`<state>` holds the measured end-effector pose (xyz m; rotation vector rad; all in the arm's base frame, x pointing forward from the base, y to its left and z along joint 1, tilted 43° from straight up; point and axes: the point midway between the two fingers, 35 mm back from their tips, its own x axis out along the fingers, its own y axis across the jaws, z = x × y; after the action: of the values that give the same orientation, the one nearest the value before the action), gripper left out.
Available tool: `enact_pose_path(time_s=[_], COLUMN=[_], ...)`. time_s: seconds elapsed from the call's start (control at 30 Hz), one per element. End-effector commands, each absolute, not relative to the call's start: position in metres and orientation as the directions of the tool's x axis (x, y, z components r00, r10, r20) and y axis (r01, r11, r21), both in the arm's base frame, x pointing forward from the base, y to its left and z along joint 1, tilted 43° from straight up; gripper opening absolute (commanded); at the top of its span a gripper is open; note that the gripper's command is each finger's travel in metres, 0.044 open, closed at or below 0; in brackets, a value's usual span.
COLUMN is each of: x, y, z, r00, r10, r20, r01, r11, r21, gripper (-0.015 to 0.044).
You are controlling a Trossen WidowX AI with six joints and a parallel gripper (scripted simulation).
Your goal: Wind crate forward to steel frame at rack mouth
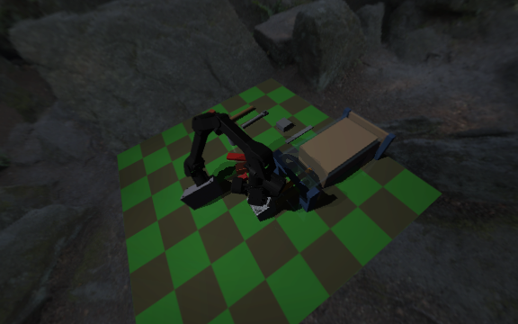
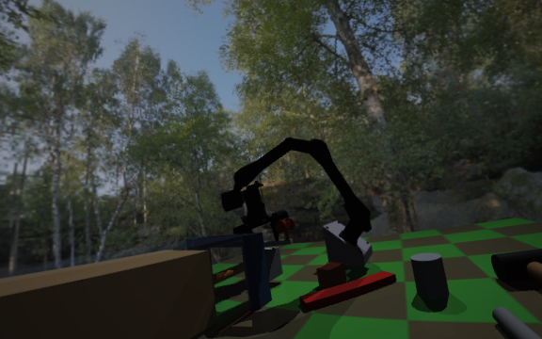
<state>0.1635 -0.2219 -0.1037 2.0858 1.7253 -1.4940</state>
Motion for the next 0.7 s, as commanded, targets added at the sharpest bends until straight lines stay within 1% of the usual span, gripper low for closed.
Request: enact_pose_path(time_s=[0.0,0.23,0.33,0.47,0.57,0.67], x=[0.1851,0.1836,0.1825,0.1816,0.1808,0.1802], y=[-0.2277,-0.2261,-0.2268,-0.2274,-0.2286,-0.2289], z=[-0.1110,-0.1099,-0.1119,-0.1134,-0.1148,-0.1155], r00=[0.087,0.071,0.055,0.054,0.066,0.070], r10=[0.742,0.742,0.740,0.739,0.741,0.742], r20=[-0.664,-0.666,-0.670,-0.671,-0.668,-0.667], r01=[0.047,0.074,0.192,0.192,0.095,0.061], r11=[-0.669,-0.670,-0.666,-0.667,-0.671,-0.671], r21=[-0.742,-0.739,-0.720,-0.720,-0.735,-0.739], gripper=[0.0000,0.0000,0.0000,0.0000,0.0000,0.0000])
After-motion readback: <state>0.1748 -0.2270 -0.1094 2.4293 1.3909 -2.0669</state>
